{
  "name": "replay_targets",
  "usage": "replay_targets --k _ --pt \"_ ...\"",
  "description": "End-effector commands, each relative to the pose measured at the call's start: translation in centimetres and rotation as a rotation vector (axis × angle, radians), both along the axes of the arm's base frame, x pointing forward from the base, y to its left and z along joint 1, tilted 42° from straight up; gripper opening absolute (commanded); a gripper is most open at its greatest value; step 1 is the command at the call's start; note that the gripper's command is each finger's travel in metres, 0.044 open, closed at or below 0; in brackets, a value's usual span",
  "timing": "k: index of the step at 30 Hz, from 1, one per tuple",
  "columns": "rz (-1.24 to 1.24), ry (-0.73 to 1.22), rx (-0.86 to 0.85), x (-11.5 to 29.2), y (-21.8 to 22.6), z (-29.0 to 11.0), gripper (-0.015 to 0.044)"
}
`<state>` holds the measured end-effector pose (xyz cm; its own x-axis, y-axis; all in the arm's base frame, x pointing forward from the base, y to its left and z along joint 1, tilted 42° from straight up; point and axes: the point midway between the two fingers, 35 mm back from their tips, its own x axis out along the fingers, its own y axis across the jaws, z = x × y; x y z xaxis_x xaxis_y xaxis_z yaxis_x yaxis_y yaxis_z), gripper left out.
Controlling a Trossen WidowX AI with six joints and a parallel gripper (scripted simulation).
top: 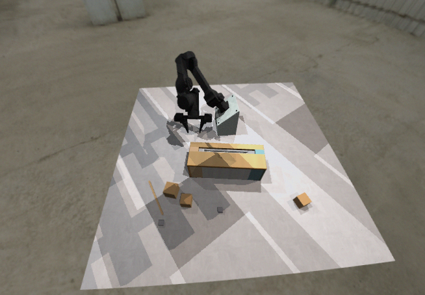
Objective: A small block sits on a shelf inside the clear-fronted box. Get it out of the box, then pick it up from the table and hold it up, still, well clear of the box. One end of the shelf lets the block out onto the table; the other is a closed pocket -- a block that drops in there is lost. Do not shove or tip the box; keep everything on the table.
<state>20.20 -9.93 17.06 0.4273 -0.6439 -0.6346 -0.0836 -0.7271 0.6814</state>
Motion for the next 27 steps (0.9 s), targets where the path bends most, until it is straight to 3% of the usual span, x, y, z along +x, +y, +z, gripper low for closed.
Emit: replay_targets --k 1,5,14,27 --pt "-0.026 -0.041 0.026 0.0 0.0 0.0 0.0285" --pt "-0.028 -0.038 0.030 0.2 -0.4 -0.5 0.0285" --pt "-0.026 -0.042 0.020 0.3 -6.4 -6.6 0.0285" --pt "-0.026 -0.041 0.020 0.5 -7.5 -7.7 0.0285"
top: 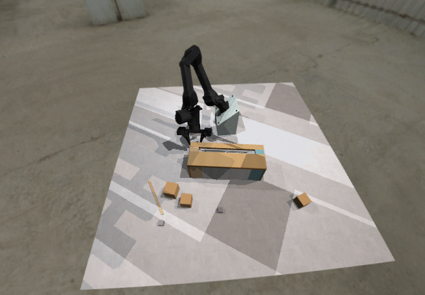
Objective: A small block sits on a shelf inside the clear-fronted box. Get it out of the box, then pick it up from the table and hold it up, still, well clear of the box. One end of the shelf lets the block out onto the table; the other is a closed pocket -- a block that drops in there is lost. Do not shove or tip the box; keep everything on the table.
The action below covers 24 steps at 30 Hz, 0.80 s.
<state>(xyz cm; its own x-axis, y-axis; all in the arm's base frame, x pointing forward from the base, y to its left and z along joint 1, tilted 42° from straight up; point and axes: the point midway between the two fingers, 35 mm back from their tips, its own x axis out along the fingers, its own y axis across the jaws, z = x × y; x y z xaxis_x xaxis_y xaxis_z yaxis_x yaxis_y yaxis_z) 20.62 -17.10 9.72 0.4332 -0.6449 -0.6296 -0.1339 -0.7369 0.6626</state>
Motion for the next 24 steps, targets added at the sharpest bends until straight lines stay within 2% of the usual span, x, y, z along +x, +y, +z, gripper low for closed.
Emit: replay_targets --k 1,24 --pt "0.005 0.000 0.000 0.1 -0.4 -0.5 0.0285" --pt "0.005 0.001 -0.002 0.2 -2.8 -3.3 0.0285"
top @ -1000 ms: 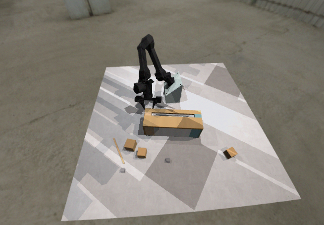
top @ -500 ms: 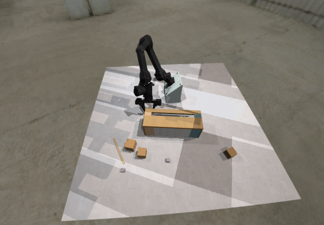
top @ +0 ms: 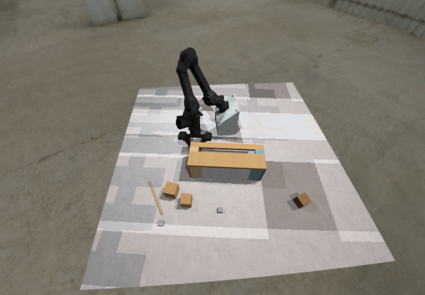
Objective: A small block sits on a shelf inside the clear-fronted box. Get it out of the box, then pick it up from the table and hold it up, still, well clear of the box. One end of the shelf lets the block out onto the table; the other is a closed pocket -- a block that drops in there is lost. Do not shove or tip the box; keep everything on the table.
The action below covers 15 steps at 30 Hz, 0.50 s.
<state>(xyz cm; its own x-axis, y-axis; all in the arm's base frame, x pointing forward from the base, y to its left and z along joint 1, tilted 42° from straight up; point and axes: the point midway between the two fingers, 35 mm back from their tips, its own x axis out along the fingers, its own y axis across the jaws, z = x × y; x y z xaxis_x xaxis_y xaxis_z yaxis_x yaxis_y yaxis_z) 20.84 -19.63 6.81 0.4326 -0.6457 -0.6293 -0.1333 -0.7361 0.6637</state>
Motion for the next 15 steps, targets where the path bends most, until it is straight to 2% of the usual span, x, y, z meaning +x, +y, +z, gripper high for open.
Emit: replay_targets --k 1,7,15 --pt "0.005 0.000 -0.001 -0.04 -0.36 -0.49 0.0285" --pt "0.005 0.000 -0.002 -0.14 -0.78 -1.02 0.0285" --pt "0.005 0.000 -0.002 -0.14 -0.78 -1.02 0.0075"
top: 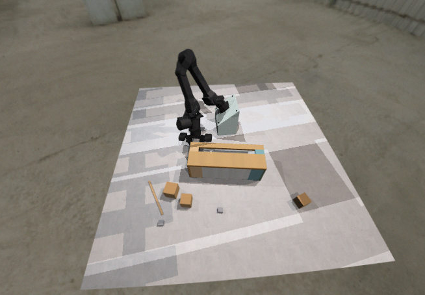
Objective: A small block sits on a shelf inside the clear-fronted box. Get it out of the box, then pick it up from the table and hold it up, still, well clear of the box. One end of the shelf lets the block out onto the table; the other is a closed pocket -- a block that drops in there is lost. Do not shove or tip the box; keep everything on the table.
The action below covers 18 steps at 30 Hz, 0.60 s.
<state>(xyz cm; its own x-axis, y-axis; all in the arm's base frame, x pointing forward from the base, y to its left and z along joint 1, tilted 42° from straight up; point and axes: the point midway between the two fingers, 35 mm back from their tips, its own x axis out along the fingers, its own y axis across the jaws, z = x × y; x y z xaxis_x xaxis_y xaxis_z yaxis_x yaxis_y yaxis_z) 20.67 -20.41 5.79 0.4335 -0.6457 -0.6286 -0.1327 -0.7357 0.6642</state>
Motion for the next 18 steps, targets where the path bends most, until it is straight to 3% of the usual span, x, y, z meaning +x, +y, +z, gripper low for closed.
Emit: replay_targets --k 1,3,5,18 --pt "0.004 0.000 -0.001 0.0 0.0 0.0 0.0068" --pt "0.004 0.000 -0.001 0.0 0.0 0.0 0.0055" --pt "0.004 0.000 -0.001 0.1 0.2 0.2 0.0003" --pt "0.000 -0.001 0.004 0.1 3.5 3.9 0.0000"
